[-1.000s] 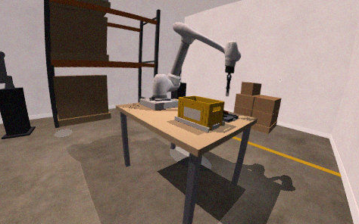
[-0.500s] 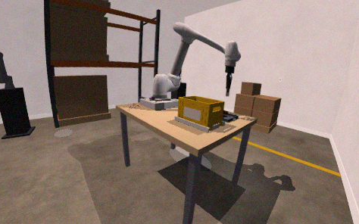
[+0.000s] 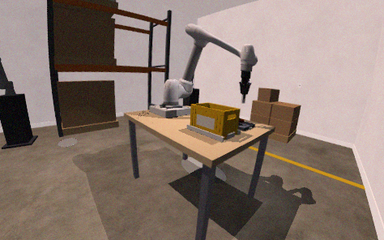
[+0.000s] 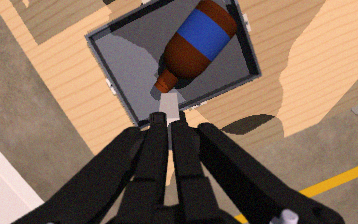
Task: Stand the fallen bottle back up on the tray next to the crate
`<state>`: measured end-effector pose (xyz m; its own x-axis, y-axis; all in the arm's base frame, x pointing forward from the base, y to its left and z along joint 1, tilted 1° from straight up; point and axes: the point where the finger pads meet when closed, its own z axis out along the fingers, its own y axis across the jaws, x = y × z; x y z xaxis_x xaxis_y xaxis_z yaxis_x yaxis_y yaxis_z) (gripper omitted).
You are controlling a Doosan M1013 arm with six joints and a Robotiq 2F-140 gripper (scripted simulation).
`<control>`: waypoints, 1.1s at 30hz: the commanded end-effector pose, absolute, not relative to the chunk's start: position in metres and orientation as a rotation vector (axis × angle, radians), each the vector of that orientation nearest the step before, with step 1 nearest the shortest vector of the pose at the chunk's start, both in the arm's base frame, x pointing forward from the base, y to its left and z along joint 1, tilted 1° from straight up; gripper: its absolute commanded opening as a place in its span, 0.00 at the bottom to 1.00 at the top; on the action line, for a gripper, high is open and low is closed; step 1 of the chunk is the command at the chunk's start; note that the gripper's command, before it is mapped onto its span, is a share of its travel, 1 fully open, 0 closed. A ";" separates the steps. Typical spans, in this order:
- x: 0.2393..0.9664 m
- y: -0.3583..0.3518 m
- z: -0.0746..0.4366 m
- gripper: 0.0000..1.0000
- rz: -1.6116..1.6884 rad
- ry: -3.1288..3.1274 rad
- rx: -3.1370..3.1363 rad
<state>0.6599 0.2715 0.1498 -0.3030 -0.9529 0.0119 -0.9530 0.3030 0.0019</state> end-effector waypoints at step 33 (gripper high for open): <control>0.660 0.272 0.150 0.10 -0.012 -1.088 2.942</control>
